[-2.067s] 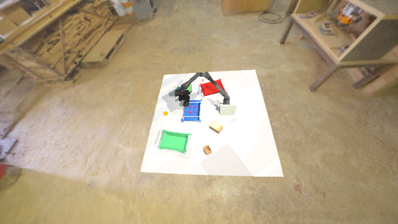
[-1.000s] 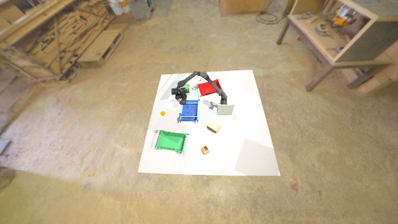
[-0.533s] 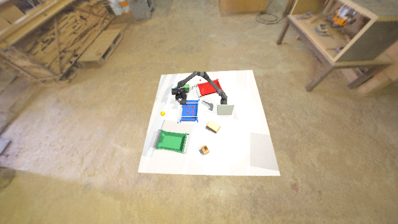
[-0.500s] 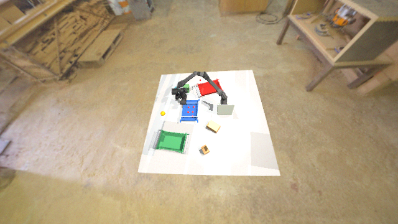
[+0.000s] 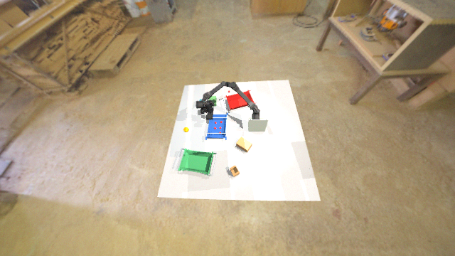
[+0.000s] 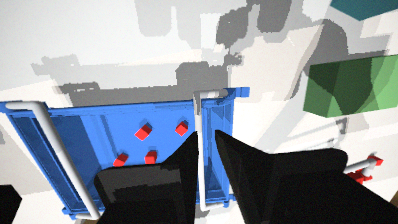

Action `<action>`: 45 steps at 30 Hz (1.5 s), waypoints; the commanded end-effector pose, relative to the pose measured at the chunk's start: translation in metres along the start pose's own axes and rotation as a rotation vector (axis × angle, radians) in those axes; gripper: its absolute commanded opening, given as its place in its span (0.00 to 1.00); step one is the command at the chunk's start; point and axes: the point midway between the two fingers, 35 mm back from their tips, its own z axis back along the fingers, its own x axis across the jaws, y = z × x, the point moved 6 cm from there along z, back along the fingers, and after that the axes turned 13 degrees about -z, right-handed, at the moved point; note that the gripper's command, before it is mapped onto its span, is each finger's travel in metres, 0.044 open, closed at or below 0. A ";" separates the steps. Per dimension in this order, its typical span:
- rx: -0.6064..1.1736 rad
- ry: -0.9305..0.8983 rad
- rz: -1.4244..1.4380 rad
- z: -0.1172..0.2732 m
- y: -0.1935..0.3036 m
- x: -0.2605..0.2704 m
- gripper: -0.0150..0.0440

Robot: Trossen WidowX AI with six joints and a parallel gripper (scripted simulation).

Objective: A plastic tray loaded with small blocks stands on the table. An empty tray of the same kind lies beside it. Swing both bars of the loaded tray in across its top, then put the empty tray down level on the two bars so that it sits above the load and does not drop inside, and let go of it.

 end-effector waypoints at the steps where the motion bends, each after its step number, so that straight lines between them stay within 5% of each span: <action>1: 0.000 0.000 0.000 0.000 0.000 0.000 0.40; 6: 0.000 0.000 0.000 0.000 0.000 0.000 0.40; 10: 0.000 0.000 0.000 0.000 0.000 0.000 0.25; 45: 0.000 0.000 0.000 0.000 0.000 0.000 0.25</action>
